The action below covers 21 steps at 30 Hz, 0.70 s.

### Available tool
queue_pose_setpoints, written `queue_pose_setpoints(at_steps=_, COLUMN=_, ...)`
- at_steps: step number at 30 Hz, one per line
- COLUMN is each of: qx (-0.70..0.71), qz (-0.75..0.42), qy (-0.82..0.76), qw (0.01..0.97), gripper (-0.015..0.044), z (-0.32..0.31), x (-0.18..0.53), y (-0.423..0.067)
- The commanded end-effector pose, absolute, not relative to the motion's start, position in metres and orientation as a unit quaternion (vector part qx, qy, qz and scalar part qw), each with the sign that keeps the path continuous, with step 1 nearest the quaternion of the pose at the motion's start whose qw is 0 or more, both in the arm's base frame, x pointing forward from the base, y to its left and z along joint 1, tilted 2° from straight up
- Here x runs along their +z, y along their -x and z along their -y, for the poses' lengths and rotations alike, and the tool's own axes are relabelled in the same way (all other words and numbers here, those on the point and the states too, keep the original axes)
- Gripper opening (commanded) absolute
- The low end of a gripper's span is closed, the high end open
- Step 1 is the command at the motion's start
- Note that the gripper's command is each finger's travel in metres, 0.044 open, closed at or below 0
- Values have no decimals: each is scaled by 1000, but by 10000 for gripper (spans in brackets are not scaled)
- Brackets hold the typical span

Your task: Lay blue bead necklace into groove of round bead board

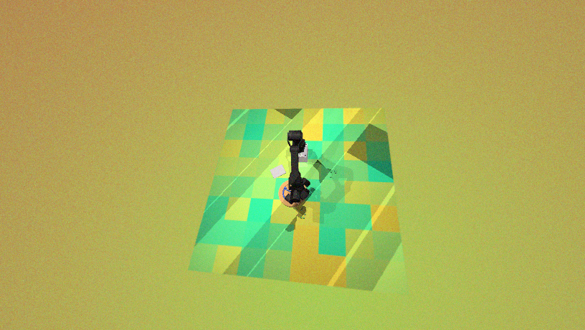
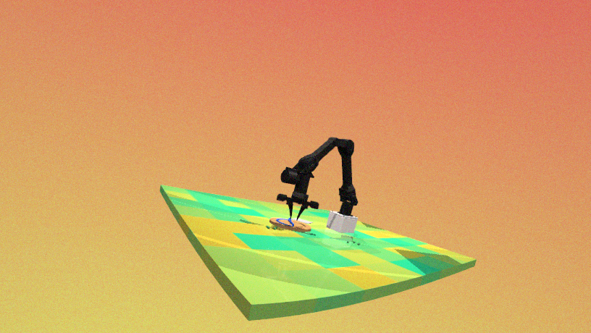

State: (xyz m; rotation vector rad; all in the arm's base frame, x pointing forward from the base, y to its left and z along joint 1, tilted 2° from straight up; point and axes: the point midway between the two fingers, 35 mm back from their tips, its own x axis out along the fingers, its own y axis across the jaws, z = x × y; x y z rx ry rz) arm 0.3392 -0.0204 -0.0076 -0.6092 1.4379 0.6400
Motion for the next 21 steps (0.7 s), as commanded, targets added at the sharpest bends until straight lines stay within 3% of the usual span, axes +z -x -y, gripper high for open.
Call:
queue_pose_setpoints(at_steps=1, qx=283, qz=-638, qy=268, qw=664, gripper=120, z=20, x=-16, y=-339)
queue_pose_setpoints(at_steps=17, qx=283, qz=-641, qy=265, qw=663, gripper=120, z=19, x=-35, y=-337)
queue_pose_setpoints(at_steps=21, qx=284, qz=-640, qy=267, qw=662, gripper=15, z=20, x=-32, y=-337)
